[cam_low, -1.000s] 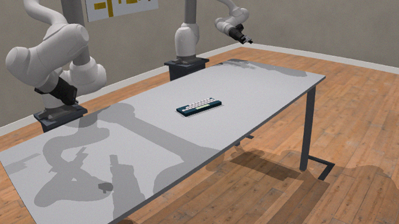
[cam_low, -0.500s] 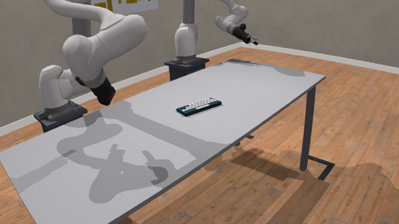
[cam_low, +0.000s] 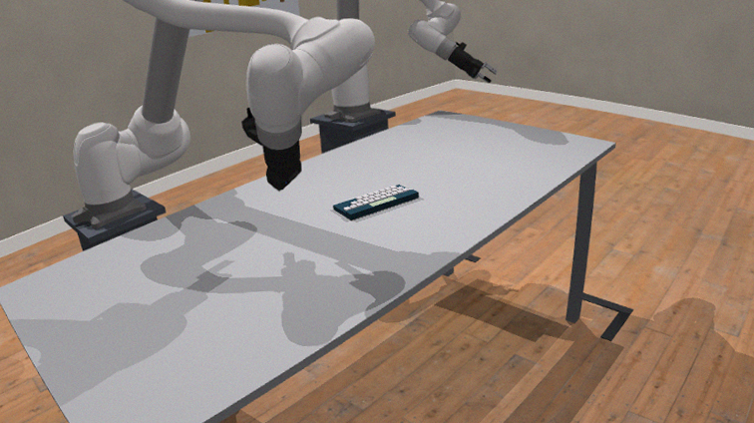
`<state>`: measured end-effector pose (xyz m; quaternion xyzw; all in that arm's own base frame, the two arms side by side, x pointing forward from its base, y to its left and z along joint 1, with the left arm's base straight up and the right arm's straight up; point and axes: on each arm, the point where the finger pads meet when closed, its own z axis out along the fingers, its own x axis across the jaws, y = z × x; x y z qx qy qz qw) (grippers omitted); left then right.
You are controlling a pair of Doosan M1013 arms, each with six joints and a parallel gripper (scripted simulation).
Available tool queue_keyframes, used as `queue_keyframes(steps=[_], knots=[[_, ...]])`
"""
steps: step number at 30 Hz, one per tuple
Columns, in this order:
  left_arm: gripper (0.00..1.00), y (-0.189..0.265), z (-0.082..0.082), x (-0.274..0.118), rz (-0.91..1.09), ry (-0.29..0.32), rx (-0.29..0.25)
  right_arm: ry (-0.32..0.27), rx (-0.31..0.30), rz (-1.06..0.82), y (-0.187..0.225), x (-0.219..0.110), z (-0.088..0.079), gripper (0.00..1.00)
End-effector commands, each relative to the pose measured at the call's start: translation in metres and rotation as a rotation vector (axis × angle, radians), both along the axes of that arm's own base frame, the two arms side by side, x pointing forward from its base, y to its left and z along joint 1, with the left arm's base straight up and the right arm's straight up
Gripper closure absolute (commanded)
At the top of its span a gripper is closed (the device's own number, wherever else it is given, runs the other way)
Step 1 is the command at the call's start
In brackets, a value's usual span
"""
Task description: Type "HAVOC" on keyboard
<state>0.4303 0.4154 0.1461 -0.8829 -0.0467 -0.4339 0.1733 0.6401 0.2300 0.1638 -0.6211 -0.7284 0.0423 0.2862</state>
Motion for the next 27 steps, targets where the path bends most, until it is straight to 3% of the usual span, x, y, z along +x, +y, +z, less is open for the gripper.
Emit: queue_keyframes(steps=[1,9,11,13,18,26,27], knots=[[0.0,0.052,-0.006,-0.044,0.212,0.045,-0.08,0.016,-0.082,-0.044,0.052,0.012,-0.006,1.0],[0.0,0.116,-0.016,-0.154,0.657,0.082,-0.258,0.018,-0.229,-0.143,0.166,0.016,-0.023,1.0],[0.0,0.116,-0.016,-0.154,0.657,0.082,-0.258,0.018,-0.229,-0.143,0.166,0.016,-0.023,1.0],[0.0,0.128,-0.017,-0.193,0.812,0.084,-0.322,0.012,-0.288,-0.189,0.218,0.011,-0.031,1.0],[0.0,0.134,-0.018,-0.246,1.019,0.081,-0.41,-0.001,-0.356,-0.25,0.285,0.0,-0.042,1.0],[0.0,0.122,-0.016,-0.332,1.39,0.061,-0.572,-0.006,-0.374,-0.269,0.305,-0.005,-0.045,1.0],[0.0,0.122,-0.016,-0.332,1.39,0.061,-0.572,-0.006,-0.374,-0.269,0.305,-0.005,-0.045,1.0]])
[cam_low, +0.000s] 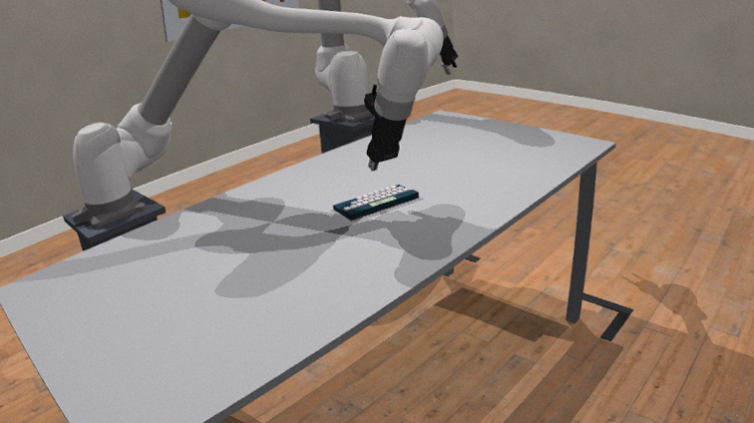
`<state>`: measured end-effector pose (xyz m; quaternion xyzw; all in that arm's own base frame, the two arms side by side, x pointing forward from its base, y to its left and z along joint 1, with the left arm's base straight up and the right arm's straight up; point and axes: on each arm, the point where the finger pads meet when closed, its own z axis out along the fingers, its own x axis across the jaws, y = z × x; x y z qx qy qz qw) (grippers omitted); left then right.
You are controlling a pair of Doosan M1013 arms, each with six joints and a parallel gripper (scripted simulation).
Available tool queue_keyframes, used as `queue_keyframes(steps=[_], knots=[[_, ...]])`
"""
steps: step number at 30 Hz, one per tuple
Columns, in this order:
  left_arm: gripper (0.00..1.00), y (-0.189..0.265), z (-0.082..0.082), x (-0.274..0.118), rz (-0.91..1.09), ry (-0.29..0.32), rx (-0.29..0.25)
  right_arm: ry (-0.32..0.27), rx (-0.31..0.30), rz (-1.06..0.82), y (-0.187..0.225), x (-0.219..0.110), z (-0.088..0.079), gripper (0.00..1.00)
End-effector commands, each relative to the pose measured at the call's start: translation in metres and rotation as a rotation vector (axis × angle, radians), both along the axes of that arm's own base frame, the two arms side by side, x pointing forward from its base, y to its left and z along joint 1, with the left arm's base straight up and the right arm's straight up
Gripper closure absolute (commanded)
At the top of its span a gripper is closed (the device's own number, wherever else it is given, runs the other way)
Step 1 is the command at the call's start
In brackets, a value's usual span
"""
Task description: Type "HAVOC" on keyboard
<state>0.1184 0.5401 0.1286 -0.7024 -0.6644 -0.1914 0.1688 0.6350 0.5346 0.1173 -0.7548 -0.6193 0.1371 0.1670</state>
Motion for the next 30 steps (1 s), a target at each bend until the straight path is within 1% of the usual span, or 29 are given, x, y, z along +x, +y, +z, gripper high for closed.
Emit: queue_keyframes(steps=[1,4,9,14,16,18,24,30], knots=[[0.0,-0.002,0.002,-0.02,0.098,0.01,-0.025,-0.001,0.001,0.0,0.0,0.0,0.001,1.0],[0.0,-0.022,0.006,-0.066,0.332,-0.004,-0.111,-0.001,0.001,0.0,0.0,0.0,0.0,1.0],[0.0,-0.055,0.016,-0.109,0.607,-0.022,-0.214,-0.001,0.002,0.0,0.001,0.0,-0.009,1.0],[0.0,-0.095,0.032,-0.141,0.886,-0.041,-0.323,-0.001,0.002,0.0,0.001,0.001,-0.025,1.0],[0.0,-0.113,0.04,-0.15,0.996,-0.047,-0.369,-0.001,0.002,0.0,0.001,0.001,-0.032,1.0],[0.0,-0.113,0.04,-0.15,0.996,-0.047,-0.369,-0.001,0.002,0.0,0.001,0.001,-0.032,1.0],[0.0,-0.165,0.07,-0.166,1.307,-0.06,-0.507,-0.001,0.001,0.0,0.001,0.001,-0.053,1.0],[0.0,-0.202,0.1,-0.168,1.53,-0.06,-0.62,-0.001,0.001,0.0,0.001,0.001,-0.067,1.0]])
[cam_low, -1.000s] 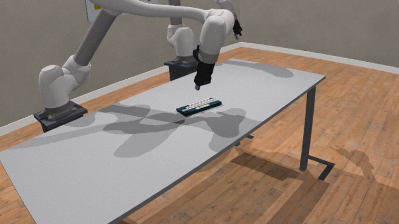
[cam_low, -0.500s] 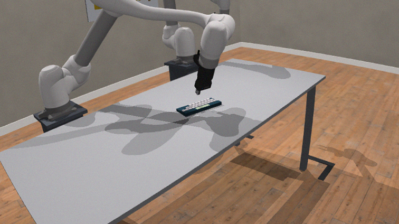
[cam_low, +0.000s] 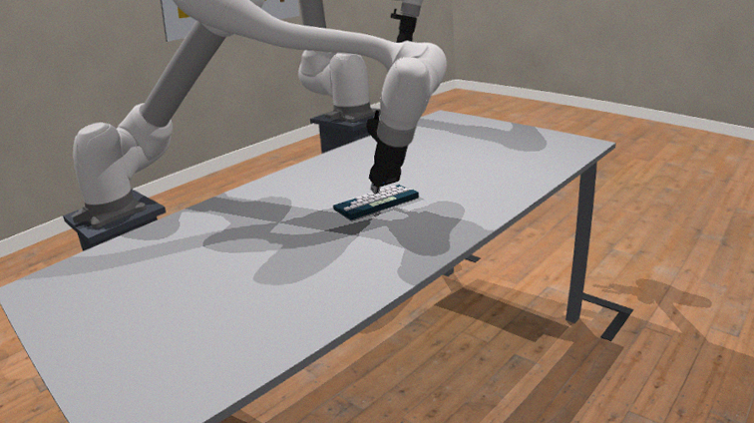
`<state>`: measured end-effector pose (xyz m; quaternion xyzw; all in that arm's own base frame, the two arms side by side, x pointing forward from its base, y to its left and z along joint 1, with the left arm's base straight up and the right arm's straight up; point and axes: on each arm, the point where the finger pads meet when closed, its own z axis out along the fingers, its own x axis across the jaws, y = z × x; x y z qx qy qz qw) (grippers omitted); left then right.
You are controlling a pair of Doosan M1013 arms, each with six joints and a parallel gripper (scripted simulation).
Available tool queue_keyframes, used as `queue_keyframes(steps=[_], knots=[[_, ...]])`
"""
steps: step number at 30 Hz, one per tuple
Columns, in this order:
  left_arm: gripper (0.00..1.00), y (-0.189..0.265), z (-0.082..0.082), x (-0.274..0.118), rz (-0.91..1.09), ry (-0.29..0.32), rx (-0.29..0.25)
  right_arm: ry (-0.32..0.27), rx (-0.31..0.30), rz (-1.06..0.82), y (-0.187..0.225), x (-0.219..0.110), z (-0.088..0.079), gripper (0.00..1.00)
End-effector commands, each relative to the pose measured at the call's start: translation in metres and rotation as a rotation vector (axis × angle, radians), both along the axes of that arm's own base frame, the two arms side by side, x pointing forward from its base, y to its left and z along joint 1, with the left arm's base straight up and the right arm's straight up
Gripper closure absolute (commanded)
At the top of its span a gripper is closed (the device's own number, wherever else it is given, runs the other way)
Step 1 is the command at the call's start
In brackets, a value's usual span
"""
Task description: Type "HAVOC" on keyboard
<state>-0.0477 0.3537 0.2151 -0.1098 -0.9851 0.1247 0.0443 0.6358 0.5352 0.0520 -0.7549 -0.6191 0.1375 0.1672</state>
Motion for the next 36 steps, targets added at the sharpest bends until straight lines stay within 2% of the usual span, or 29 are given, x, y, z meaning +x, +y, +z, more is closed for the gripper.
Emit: queue_keyframes(steps=[1,3,5,10,15,36], knots=[[0.0,-0.021,0.018,-0.002,0.121,-0.008,-0.063,-0.001,0.002,0.0,0.001,0.0,-0.002,1.0],[0.0,-0.029,0.026,-0.001,0.172,-0.012,-0.09,-0.001,0.002,0.0,0.001,0.0,-0.004,1.0],[0.0,-0.029,0.026,-0.001,0.172,-0.012,-0.09,-0.001,0.002,0.0,0.001,0.0,-0.004,1.0],[0.0,-0.044,0.042,0.001,0.262,-0.02,-0.142,-0.001,0.002,0.0,0.001,0.0,-0.005,1.0],[0.0,-0.051,0.051,0.002,0.307,-0.023,-0.17,-0.001,0.002,0.0,0.001,0.0,-0.006,1.0],[0.0,-0.054,0.054,0.003,0.324,-0.025,-0.18,-0.001,0.002,0.0,0.001,0.0,-0.012,1.0]])
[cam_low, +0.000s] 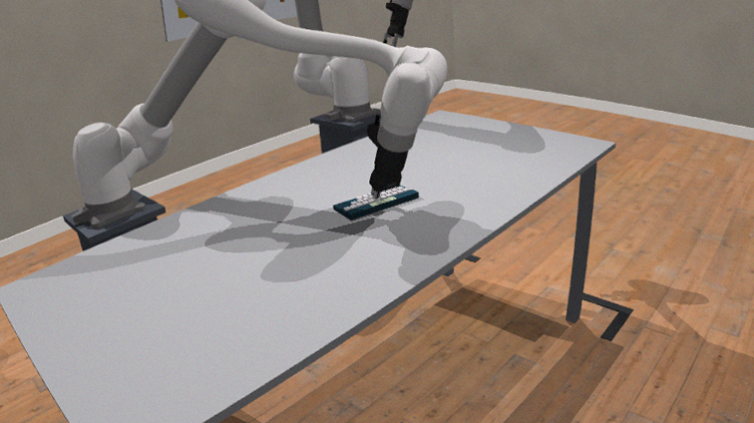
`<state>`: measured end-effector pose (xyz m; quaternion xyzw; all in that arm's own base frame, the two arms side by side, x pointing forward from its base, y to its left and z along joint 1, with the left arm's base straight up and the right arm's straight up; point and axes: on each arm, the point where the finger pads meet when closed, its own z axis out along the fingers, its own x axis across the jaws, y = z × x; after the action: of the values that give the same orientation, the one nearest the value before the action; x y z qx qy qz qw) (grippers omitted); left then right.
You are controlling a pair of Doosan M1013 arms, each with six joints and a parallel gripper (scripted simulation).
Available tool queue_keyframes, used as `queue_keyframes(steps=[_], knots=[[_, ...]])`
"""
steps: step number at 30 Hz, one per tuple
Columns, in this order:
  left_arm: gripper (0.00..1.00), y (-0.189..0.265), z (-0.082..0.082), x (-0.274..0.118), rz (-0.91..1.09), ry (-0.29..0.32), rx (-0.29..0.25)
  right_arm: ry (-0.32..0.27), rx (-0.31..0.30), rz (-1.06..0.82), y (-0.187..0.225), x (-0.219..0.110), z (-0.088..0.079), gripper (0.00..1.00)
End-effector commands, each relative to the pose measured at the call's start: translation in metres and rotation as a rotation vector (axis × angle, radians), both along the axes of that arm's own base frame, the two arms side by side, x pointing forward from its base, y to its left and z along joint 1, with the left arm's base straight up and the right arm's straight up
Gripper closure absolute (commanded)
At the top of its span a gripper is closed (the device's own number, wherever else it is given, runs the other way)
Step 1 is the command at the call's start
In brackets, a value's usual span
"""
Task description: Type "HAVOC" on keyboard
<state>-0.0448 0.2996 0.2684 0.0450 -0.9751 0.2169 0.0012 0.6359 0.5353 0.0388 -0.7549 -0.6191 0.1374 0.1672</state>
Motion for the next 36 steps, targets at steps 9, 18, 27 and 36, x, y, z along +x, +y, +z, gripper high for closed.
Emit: queue_keyframes(steps=[9,18,27,36], knots=[[0.0,0.0003,0.0005,-0.0001,0.0,0.001,0.001,-0.001,0.001,0.0,0.0004,0.0003,0.0004,1.0],[0.0,0.0003,0.0005,-0.0001,0.0,0.001,0.001,-0.001,0.001,0.0,0.0004,0.0003,-0.0007,1.0],[0.0,0.0003,0.0005,-0.0001,0.0,0.001,0.001,-0.001,0.001,0.0,0.0004,0.0003,-0.0016,1.0],[0.0,0.0003,0.0005,-0.0001,0.0,0.001,0.001,-0.001,0.001,0.0,0.0004,0.0003,0.0,1.0]])
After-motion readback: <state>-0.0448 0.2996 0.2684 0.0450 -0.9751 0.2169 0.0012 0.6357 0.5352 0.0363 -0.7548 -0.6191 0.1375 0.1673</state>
